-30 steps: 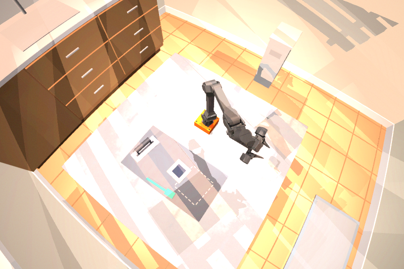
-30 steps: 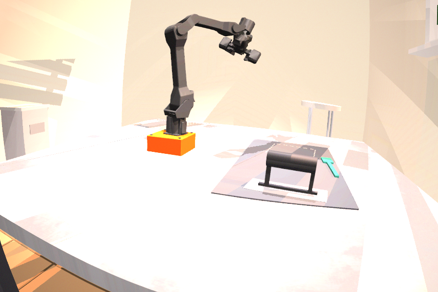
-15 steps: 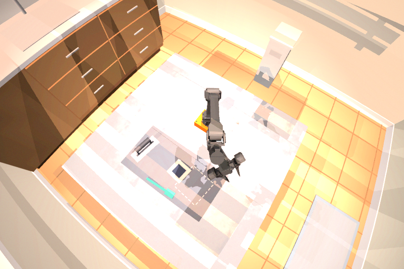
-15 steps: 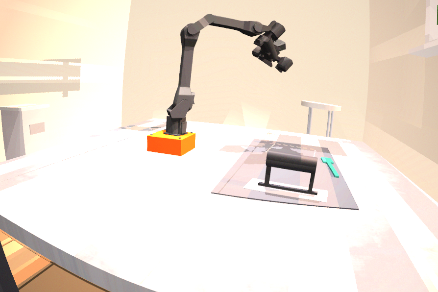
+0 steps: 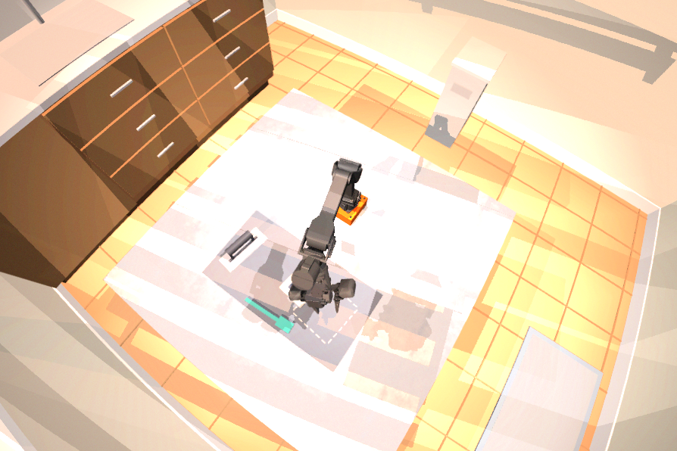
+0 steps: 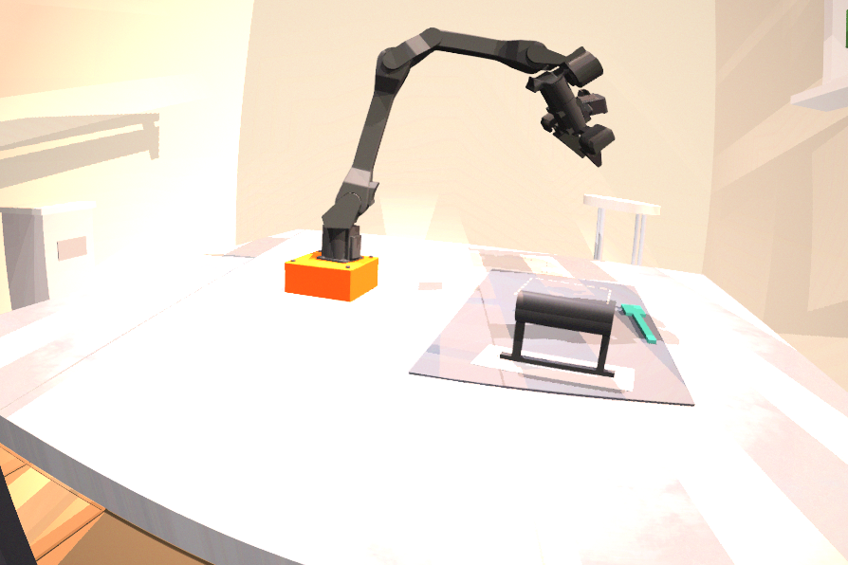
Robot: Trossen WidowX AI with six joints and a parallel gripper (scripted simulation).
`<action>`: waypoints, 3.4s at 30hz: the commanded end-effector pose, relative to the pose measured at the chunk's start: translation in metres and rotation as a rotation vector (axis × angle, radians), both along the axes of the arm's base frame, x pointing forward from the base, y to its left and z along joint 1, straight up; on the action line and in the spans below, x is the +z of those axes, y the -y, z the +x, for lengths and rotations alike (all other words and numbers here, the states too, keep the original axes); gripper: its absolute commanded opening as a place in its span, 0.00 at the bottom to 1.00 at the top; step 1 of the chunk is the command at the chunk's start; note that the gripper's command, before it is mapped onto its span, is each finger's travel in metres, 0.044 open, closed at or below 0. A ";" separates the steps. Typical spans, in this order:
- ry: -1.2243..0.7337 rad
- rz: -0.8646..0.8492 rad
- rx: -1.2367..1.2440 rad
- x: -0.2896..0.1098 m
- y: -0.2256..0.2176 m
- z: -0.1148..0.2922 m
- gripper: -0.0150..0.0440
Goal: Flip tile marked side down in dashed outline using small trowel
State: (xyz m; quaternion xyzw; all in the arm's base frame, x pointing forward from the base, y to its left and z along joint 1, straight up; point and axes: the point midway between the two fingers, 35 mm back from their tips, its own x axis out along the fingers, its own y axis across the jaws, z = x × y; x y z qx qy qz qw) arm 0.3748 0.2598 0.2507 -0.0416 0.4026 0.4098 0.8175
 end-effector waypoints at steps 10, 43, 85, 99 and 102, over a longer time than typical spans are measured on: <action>-0.124 -0.220 -0.318 -0.053 0.151 0.090 0.71; -0.566 -0.559 -0.638 -0.159 0.432 0.069 0.71; -0.566 -0.558 -0.638 -0.191 0.432 0.071 0.47; -0.507 -0.610 -0.460 -0.191 0.432 0.071 0.47; -0.478 -0.633 -0.377 -0.191 0.432 0.071 0.47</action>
